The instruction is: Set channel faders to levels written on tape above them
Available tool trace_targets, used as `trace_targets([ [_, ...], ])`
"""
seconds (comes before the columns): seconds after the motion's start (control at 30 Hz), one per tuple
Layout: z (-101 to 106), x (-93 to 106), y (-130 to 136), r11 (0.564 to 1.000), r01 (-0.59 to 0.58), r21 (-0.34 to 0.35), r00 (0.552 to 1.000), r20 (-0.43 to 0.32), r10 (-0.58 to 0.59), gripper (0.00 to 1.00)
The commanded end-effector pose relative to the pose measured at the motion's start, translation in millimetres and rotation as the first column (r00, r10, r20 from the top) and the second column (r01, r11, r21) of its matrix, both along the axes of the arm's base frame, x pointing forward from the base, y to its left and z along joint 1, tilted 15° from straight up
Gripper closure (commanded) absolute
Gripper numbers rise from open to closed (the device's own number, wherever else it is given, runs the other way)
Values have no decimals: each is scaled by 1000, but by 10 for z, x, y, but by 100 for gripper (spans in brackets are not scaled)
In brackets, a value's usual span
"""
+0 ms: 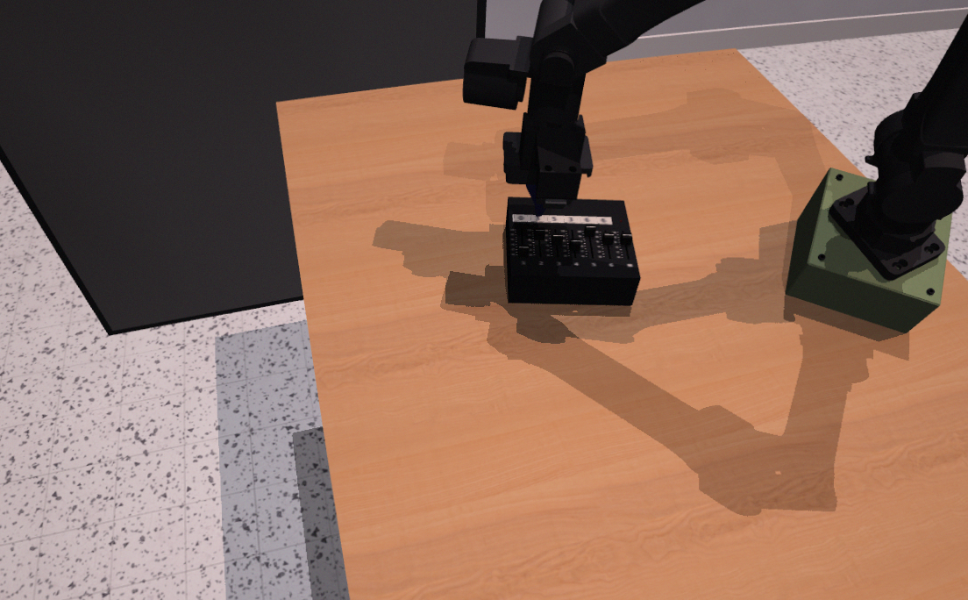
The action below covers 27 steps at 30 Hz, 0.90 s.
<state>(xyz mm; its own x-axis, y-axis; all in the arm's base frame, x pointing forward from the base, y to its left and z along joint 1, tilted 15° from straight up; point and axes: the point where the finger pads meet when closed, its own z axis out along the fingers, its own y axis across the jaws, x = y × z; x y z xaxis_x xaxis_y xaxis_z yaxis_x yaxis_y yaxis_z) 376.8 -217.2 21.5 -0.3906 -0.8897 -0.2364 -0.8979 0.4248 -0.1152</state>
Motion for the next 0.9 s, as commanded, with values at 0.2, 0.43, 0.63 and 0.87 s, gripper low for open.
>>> trace_targets([
  [0.2,-55,40,40,1000,-3,9,1000,-4,3,100],
  [0.43,-55,40,40,1000,-3,9,1000,-4,3,100],
  [0.63,-68,-10,-11,1000,0,8,1000,-3,0,100],
  [0.87,-73,-60,-70,1000,8,8,1000,-3,-8,100],
])
